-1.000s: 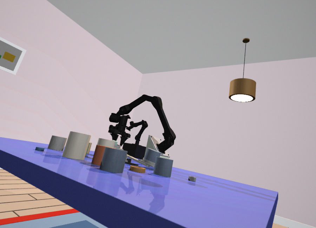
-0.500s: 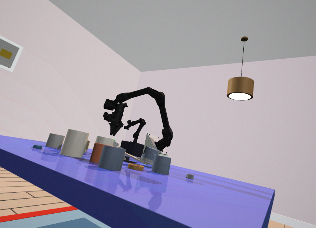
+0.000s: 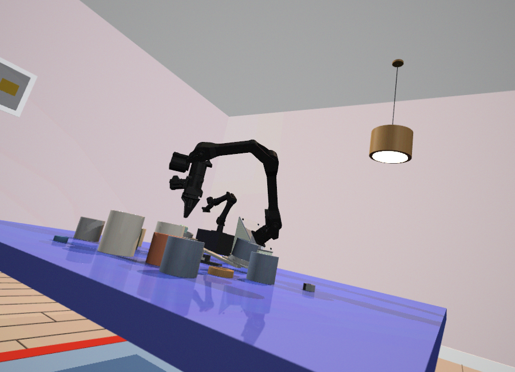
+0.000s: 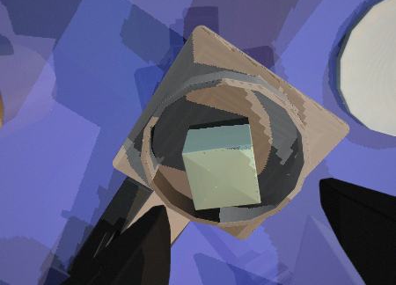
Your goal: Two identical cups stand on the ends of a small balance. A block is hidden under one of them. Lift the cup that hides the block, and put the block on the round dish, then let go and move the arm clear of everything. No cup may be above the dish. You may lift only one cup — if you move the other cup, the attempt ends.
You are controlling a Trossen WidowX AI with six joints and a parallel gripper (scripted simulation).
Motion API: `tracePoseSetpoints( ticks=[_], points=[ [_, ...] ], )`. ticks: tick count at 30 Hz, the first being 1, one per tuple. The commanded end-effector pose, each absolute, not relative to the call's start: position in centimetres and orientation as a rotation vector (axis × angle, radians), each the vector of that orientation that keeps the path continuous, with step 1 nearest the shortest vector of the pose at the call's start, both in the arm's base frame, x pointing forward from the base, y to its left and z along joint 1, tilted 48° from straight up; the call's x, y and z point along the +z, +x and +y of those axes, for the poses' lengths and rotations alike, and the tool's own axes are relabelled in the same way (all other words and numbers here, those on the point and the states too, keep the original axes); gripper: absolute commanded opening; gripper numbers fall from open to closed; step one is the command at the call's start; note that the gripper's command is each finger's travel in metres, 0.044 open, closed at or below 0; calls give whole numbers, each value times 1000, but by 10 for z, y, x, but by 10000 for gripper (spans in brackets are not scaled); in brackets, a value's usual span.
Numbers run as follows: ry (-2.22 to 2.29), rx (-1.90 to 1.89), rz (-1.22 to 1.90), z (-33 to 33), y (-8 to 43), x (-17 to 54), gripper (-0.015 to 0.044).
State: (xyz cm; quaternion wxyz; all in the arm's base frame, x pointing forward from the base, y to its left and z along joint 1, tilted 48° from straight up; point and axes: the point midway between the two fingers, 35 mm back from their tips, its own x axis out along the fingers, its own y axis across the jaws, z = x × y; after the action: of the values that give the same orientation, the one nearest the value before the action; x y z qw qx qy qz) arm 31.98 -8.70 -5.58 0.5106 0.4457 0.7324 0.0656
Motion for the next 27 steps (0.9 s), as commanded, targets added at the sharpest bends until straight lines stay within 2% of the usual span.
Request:
tracePoseSetpoints(
  ticks=[1, 27],
  points=[
    [1072, 172, 1761, -76, 320, -62, 260],
    [1073, 173, 1761, -49, 317, -86, 260]
  ],
)
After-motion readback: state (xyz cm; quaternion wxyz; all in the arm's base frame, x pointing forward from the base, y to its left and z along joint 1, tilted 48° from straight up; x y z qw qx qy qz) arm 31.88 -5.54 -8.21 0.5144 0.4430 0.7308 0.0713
